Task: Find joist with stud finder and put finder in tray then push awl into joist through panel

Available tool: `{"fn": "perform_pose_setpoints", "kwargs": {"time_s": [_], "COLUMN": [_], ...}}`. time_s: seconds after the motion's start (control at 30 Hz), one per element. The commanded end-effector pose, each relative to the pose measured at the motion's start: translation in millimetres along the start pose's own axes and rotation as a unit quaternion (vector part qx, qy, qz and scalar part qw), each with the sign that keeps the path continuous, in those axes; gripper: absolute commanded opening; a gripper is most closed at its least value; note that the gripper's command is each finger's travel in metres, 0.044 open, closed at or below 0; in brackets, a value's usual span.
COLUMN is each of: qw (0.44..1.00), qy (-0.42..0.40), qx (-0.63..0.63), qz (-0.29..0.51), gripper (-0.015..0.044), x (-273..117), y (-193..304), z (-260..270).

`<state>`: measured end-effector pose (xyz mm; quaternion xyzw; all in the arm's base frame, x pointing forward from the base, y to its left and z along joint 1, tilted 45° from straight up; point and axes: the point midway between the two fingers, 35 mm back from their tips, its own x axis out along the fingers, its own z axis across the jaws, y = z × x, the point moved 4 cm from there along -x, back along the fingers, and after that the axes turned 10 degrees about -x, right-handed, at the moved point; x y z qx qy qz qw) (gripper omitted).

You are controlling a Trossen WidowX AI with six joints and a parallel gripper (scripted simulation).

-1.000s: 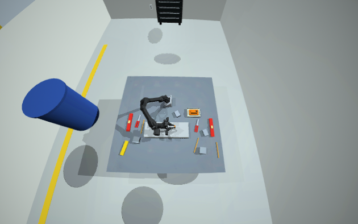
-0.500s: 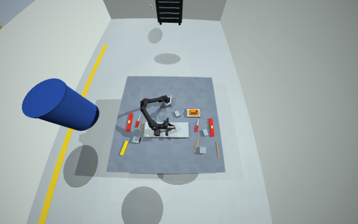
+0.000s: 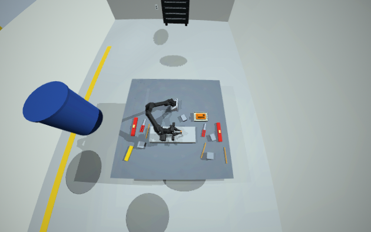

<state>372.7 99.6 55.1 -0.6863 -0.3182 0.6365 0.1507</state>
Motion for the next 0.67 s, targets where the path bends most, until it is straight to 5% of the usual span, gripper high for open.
{"fn": "perform_pose_setpoints", "kwargs": {"time_s": [0.0, 0.63], "qw": [1.0, 1.0], "qy": [-0.003, -0.003], "qx": [0.002, 0.002], "qz": [-0.001, -0.001], "gripper": [0.0, 0.0], "x": [2.0, 2.0], "y": [1.8, 1.8], "z": [1.6, 1.6]}}
